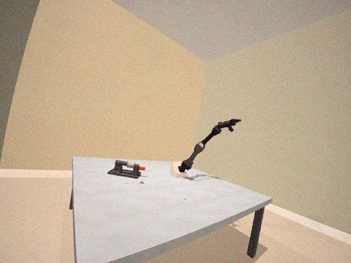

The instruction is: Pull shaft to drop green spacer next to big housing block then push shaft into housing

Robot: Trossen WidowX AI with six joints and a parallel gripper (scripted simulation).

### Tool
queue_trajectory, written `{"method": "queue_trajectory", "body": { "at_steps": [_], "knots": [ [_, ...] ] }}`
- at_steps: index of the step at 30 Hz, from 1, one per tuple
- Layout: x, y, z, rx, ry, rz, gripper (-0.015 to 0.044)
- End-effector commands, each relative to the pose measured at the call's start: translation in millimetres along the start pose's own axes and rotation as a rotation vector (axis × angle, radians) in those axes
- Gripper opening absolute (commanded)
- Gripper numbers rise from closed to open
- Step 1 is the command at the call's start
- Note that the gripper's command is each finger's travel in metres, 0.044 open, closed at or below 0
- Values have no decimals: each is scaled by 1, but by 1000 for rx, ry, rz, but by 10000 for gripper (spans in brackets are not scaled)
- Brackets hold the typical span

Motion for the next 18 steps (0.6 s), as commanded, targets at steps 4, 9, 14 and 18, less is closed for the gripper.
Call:
{"method": "queue_trajectory", "body": {
  "at_steps": [4, 9, 14, 18],
  "knots": [
    [-2, 6, 13, 30, 56, 10, 440],
    [-16, 25, 78, 44, 212, -12, 440],
    [-15, 30, 116, -36, 329, 28, 440],
    [-15, 47, 175, -31, 467, 8, 440]
  ]
}}
Point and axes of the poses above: the point midway between the two fingers, 35 mm back from their tips, its own x axis back along the fingers, its own z axis across the jaws, y = z × x, the point moved 8 cm from there along x, back along the fingers, and after that the axes turned 6 degrees about x, right-handed, at the moved point
